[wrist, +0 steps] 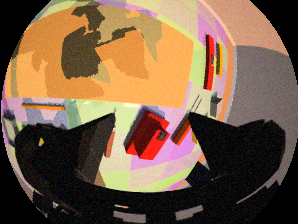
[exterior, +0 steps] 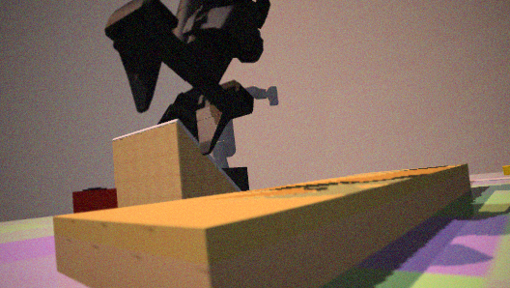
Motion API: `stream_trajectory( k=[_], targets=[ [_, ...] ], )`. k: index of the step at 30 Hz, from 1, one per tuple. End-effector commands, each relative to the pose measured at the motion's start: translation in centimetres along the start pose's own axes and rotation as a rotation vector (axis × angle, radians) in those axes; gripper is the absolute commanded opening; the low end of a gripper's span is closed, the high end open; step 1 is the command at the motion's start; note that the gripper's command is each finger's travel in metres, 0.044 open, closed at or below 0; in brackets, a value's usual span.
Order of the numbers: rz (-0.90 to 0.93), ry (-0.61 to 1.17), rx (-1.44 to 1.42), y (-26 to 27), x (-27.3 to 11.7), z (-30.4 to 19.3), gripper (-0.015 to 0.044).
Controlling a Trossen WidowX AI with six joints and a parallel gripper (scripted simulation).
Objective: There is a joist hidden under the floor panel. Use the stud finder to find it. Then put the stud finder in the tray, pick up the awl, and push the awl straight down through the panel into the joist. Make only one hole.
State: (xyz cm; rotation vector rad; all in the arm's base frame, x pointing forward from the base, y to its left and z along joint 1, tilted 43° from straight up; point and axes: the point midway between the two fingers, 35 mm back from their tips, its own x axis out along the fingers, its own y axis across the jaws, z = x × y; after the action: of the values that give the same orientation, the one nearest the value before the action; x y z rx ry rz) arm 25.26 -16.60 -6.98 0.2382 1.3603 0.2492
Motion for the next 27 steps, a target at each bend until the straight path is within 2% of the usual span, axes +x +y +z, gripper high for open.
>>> stream_trajectory(
  k=[1,7,27],
  targets=[
    [0.108,-0.004,0.252,-2.1,1.5,-4.4,0.0440],
    [0.276,-0.058,0.632,-3.6,3.4,-10.8,0.0440],
    [0.283,-0.061,0.644,-3.0,3.7,-10.0,0.0440]
  ],
)
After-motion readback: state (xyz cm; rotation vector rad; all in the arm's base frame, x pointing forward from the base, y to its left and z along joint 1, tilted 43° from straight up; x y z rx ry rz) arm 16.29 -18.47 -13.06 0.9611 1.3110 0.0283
